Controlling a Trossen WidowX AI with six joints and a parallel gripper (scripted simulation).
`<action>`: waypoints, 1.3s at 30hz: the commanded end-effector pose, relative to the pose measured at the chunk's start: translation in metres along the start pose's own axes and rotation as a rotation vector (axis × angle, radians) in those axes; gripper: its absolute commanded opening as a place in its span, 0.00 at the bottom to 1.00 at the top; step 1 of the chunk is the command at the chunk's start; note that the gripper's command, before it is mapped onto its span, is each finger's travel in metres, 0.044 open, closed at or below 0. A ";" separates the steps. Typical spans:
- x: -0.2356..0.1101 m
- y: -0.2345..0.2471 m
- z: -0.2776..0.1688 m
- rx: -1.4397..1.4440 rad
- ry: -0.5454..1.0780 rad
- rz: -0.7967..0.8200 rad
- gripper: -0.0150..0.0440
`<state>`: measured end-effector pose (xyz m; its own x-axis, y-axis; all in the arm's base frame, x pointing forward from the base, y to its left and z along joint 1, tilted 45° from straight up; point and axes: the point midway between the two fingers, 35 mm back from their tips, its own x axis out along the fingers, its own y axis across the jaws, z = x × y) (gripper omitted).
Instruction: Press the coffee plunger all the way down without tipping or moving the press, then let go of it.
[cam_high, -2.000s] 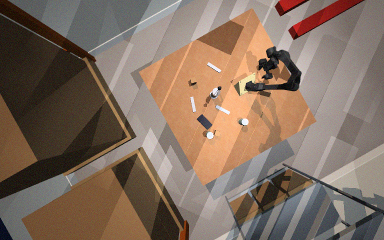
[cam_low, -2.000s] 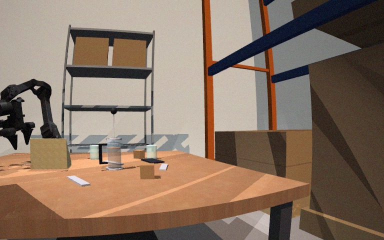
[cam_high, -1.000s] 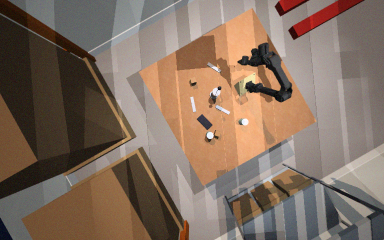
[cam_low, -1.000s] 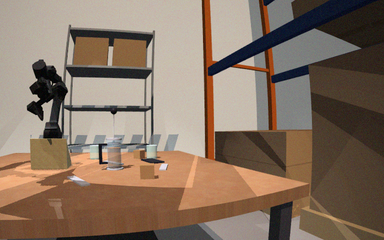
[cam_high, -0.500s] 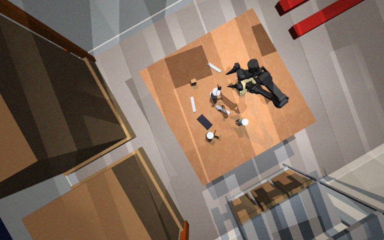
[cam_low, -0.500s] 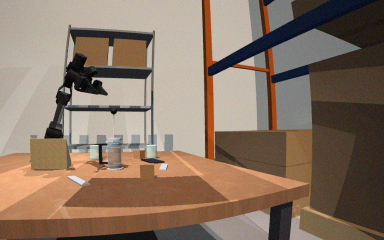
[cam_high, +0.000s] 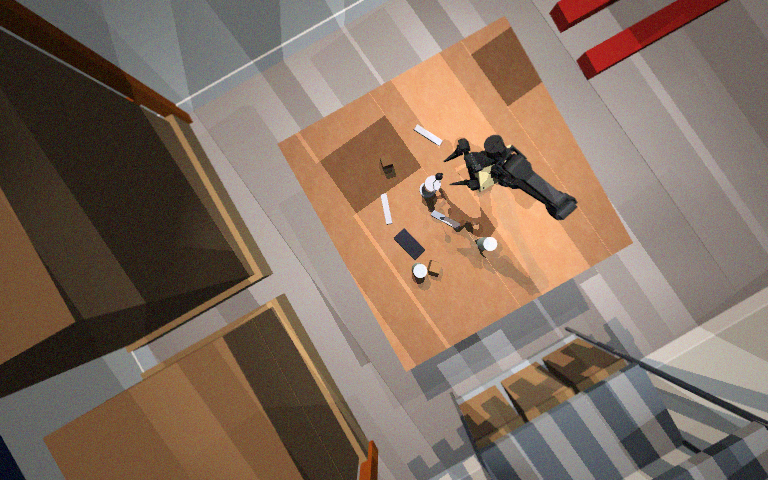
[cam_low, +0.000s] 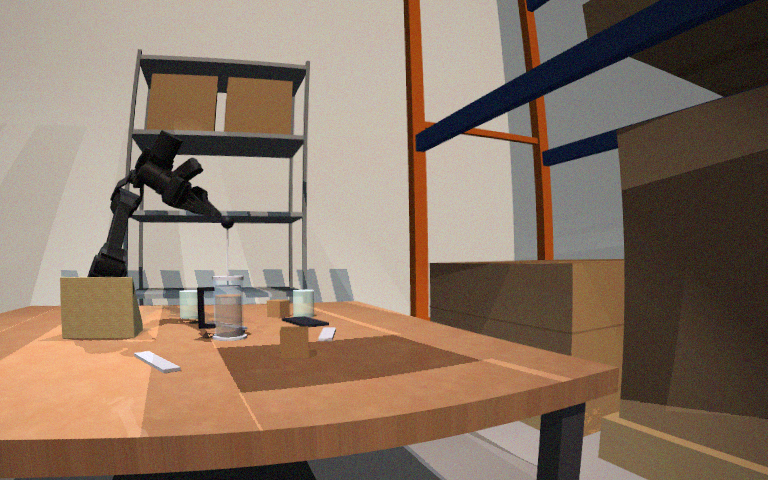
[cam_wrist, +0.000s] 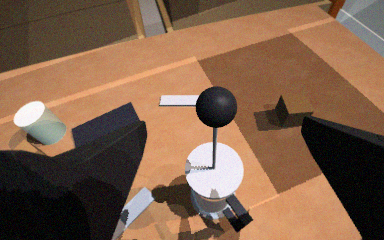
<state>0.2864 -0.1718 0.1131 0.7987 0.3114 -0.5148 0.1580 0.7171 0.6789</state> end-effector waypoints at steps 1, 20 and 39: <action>0.001 0.001 0.001 -0.010 -0.012 -0.006 1.00; 0.032 0.001 0.002 -0.012 -0.013 -0.004 1.00; 0.039 0.002 0.002 -0.012 -0.014 -0.003 0.46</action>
<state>0.3187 -0.1587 0.0964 0.8066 0.3052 -0.5062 0.1465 0.7265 0.6714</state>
